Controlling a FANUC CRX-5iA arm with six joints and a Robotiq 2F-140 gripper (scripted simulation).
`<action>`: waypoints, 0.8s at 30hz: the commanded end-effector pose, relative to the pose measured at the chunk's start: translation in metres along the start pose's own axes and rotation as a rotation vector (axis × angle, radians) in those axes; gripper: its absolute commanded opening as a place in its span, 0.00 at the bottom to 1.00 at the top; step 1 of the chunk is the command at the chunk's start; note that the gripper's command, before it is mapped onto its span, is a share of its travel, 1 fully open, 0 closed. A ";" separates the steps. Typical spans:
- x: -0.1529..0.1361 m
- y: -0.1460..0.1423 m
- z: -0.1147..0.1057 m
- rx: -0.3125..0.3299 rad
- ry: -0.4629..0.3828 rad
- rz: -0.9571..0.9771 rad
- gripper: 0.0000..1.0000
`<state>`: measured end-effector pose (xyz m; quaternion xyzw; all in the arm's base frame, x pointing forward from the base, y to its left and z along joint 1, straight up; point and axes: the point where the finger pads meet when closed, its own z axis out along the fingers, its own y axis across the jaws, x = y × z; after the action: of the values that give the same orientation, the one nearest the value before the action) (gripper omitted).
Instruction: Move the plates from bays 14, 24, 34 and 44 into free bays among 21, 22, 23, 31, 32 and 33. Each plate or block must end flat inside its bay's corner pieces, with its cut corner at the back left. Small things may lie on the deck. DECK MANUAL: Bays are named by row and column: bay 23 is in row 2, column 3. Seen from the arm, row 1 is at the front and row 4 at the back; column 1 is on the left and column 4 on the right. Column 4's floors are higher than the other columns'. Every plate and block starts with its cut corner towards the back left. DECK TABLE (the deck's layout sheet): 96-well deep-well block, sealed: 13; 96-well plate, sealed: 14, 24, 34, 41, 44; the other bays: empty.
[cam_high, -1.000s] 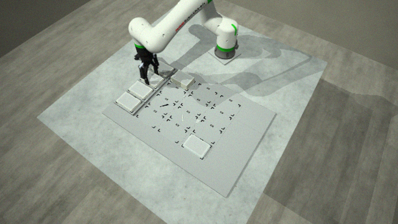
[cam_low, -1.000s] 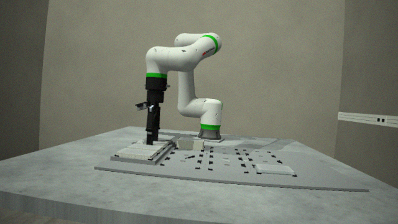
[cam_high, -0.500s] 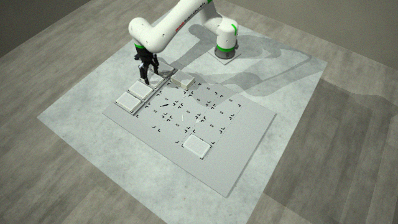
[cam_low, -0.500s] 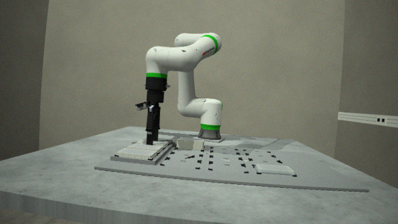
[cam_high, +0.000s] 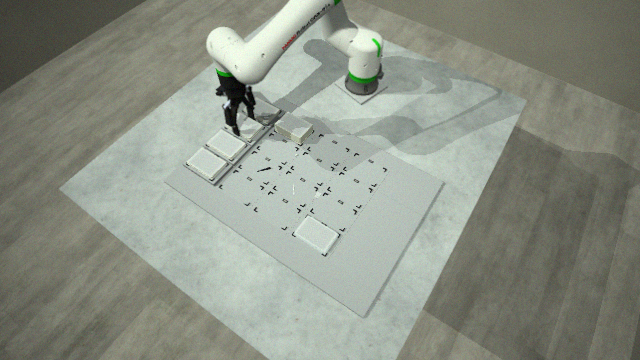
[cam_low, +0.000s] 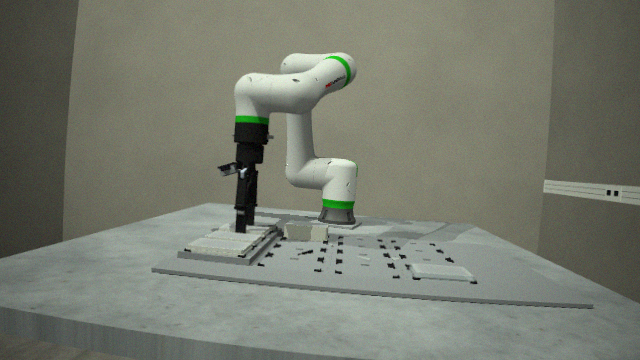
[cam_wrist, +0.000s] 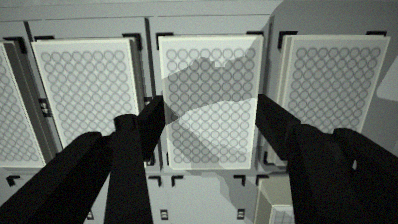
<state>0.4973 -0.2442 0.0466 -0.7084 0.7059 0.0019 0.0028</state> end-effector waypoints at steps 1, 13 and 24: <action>0.000 0.000 -0.002 0.002 0.001 0.000 0.10; 0.000 0.000 -0.005 0.002 0.001 0.000 0.10; 0.000 0.000 -0.008 0.002 0.001 0.000 0.10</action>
<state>0.4972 -0.2443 0.0529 -0.7083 0.7059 0.0020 0.0028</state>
